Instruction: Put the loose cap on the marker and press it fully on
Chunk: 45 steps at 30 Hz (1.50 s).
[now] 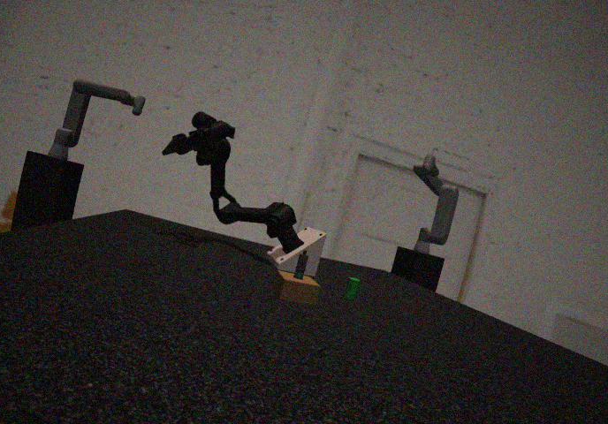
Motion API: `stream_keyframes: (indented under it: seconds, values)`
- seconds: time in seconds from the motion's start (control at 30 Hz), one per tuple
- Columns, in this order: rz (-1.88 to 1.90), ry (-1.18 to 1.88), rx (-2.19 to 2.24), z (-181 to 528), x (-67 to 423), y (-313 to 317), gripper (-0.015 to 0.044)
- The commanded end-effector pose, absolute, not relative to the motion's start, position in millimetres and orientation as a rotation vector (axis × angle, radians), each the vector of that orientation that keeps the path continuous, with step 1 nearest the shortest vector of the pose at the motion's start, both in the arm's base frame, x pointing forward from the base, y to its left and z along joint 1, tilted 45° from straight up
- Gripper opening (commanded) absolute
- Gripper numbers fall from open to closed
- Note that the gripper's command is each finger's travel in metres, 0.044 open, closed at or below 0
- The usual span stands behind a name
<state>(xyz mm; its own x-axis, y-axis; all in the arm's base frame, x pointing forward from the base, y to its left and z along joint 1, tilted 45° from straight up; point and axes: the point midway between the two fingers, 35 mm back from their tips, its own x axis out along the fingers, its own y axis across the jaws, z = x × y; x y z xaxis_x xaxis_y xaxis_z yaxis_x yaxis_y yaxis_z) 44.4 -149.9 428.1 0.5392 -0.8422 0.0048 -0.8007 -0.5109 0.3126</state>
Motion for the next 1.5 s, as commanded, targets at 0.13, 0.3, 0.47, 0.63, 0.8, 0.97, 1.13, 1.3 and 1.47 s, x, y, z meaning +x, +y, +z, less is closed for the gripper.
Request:
stream_keyframes:
  seconds: [0.13,0.3,0.47,0.63,0.8,0.97,1.13,1.3,1.47]
  values:
    - [-0.309,-1.140,2.278,440,92,-119,0.0269]
    - [-0.413,-0.816,1.947,438,159,-69,0.0248]
    - [-0.452,-0.618,1.757,418,212,-31,0.0248]
    - [-0.517,-0.355,1.473,385,259,13,0.0248]
    - [-0.569,-0.031,1.109,327,303,64,0.0248]
    - [-0.595,0.290,0.735,253,327,106,0.0248]
    - [-0.619,0.515,0.494,183,332,130,0.0248]
    - [-0.623,0.747,0.215,124,323,144,0.0248]
    - [-0.605,1.068,-0.182,56,296,152,0.0248]
